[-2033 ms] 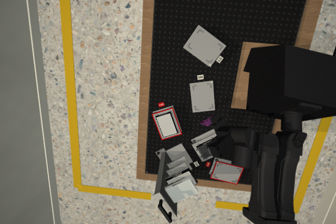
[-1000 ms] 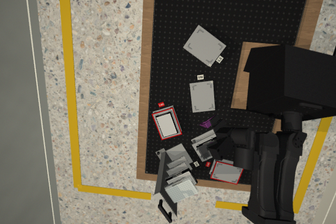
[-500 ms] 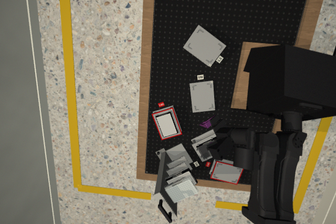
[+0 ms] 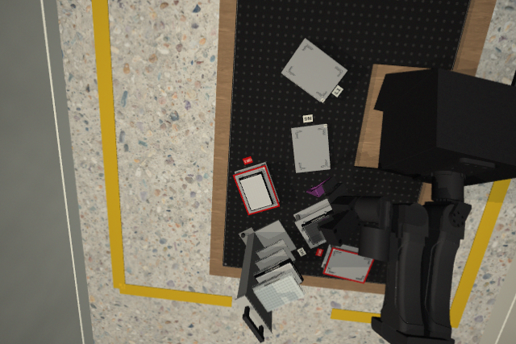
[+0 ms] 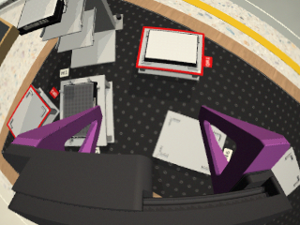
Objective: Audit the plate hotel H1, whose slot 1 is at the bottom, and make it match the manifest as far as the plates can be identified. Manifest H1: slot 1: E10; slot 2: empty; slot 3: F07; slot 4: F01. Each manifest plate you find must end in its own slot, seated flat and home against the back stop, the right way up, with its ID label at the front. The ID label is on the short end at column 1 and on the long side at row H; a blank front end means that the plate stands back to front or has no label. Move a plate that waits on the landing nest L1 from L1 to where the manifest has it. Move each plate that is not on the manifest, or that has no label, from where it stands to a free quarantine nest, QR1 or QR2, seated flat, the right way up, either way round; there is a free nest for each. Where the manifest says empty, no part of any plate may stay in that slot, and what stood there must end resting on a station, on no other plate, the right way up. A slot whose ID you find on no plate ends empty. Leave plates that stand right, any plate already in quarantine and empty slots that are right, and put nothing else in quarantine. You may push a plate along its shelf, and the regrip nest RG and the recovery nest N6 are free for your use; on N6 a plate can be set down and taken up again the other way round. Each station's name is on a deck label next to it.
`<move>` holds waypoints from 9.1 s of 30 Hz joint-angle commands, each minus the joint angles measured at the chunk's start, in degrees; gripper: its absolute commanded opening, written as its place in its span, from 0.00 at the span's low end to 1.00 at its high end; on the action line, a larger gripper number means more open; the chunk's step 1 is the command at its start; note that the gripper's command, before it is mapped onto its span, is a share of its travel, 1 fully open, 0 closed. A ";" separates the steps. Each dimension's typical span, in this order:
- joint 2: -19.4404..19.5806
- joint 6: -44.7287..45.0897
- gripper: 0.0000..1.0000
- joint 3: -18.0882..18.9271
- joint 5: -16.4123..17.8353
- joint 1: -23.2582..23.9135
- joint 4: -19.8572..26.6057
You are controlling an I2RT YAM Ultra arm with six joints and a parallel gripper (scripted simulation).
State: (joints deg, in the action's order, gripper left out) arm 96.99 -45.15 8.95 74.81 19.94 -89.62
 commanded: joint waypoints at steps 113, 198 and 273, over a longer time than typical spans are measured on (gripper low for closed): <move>-0.06 -0.02 1.00 0.10 -0.20 0.17 -0.38; -0.06 -0.02 1.00 0.10 -0.20 0.17 -0.38; -35.06 -0.71 1.00 -3.96 -7.96 -5.29 24.41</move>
State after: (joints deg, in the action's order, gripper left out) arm 62.74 -46.13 4.78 68.84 14.59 -71.77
